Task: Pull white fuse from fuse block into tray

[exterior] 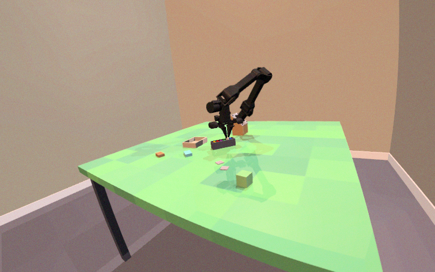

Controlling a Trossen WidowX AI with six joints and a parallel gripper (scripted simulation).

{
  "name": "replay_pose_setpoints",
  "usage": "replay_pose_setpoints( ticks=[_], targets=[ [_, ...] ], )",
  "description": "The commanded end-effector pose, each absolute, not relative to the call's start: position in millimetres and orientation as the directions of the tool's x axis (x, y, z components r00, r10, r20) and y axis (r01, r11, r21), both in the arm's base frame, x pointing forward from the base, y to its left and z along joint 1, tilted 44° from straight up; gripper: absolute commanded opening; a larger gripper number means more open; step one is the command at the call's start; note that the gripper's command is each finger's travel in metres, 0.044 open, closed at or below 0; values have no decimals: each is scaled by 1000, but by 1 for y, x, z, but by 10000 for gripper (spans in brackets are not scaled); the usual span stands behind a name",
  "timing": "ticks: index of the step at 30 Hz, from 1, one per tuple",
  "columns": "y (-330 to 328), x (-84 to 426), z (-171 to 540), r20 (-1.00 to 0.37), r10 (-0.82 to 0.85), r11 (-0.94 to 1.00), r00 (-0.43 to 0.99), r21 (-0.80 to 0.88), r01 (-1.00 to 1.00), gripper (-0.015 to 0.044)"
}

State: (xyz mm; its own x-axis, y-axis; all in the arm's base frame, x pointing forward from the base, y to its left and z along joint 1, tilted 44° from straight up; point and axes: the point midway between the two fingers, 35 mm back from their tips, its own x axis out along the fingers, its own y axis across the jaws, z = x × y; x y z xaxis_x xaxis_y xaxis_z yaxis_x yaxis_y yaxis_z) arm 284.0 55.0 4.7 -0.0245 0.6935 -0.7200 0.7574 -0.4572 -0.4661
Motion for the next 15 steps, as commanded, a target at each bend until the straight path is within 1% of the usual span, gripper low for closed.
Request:
replay_pose_setpoints(
  ticks=[1,15],
  targets=[
    [53,285,7,-724,690,-457,-23,-460,761,0],
    [48,285,12,-723,690,-457,-23,-461,761,0]
  ],
)
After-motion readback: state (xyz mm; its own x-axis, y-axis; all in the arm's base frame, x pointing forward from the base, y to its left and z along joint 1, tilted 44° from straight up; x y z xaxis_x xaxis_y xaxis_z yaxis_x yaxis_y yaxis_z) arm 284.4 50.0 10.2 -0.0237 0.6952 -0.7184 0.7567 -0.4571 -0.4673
